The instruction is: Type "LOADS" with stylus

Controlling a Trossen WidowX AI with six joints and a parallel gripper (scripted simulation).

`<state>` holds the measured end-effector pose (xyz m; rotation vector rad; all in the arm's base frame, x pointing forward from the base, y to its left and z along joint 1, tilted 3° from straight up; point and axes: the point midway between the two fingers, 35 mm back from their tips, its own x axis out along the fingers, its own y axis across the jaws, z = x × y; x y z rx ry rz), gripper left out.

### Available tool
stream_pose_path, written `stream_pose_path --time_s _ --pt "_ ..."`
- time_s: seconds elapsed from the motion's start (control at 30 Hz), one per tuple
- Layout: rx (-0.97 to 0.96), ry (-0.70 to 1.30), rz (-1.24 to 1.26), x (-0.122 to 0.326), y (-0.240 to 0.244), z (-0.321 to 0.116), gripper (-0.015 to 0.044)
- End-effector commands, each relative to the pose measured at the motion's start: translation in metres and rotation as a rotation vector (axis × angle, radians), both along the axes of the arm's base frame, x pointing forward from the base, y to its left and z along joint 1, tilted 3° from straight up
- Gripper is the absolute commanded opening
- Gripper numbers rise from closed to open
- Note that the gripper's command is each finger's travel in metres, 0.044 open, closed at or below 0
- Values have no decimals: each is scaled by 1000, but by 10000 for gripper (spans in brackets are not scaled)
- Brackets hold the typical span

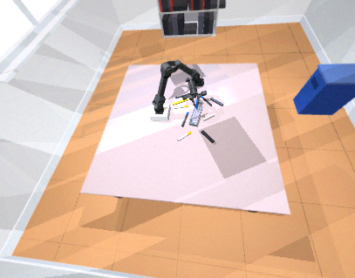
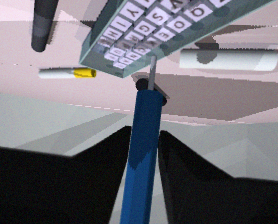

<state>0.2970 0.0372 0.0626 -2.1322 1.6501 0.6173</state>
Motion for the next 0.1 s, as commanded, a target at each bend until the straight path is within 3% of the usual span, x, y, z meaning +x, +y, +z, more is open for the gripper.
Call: stream_pose_path --time_s 0.0,0.07 --pt "1 -2 0 0 0 0 81" --pt "1 -2 0 0 0 0 81"
